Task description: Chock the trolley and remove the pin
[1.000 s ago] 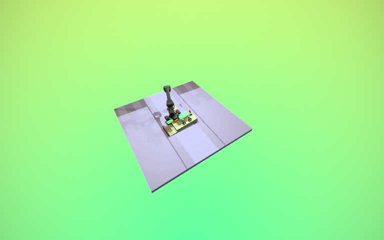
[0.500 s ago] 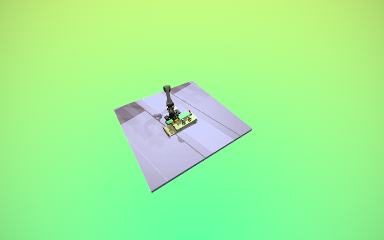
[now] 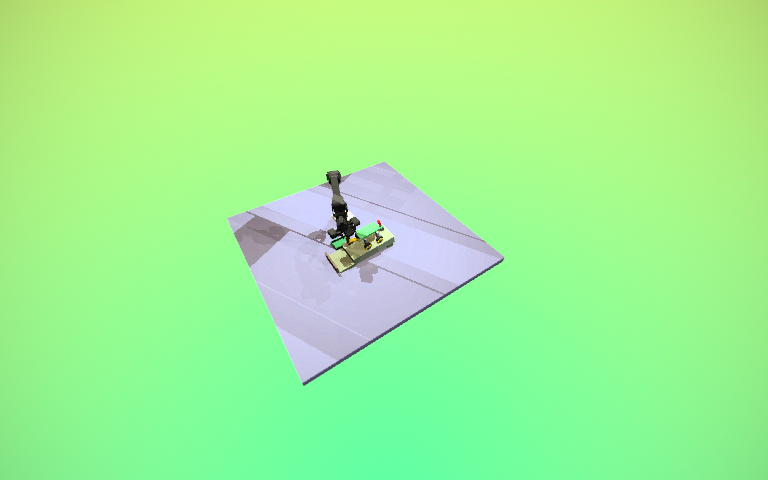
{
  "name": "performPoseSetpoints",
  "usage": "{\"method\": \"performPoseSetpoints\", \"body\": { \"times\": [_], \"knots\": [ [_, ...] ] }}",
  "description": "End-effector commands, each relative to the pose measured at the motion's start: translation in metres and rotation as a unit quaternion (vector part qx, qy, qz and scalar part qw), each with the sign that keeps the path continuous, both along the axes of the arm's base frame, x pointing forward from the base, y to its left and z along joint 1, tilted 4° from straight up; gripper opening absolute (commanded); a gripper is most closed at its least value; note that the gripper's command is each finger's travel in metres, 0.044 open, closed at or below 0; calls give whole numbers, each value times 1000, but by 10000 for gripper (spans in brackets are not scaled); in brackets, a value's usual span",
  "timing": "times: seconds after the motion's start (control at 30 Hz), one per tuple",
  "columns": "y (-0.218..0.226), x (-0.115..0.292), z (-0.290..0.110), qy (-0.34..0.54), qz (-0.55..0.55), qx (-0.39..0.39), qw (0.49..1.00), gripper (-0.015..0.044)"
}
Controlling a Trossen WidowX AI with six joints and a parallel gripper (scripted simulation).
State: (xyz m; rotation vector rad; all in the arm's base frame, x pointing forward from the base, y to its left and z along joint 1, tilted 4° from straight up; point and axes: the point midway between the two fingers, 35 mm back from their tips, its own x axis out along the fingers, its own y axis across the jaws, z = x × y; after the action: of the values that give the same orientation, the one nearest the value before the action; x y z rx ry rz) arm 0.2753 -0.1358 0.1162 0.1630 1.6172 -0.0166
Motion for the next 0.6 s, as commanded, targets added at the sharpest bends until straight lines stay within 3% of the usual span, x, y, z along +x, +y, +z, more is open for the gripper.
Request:
{"method": "performPoseSetpoints", "body": {
  "times": [0.0,0.3,0.43,0.57],
  "knots": [
    [-1,1,14,-2,2,2,1000,190],
    [-3,3,39,-2,2,2,1000,190],
    [-3,2,30,-1,0,0,1000,295],
    [5,10,36,-10,-44,-2,999,190]
  ]
}}
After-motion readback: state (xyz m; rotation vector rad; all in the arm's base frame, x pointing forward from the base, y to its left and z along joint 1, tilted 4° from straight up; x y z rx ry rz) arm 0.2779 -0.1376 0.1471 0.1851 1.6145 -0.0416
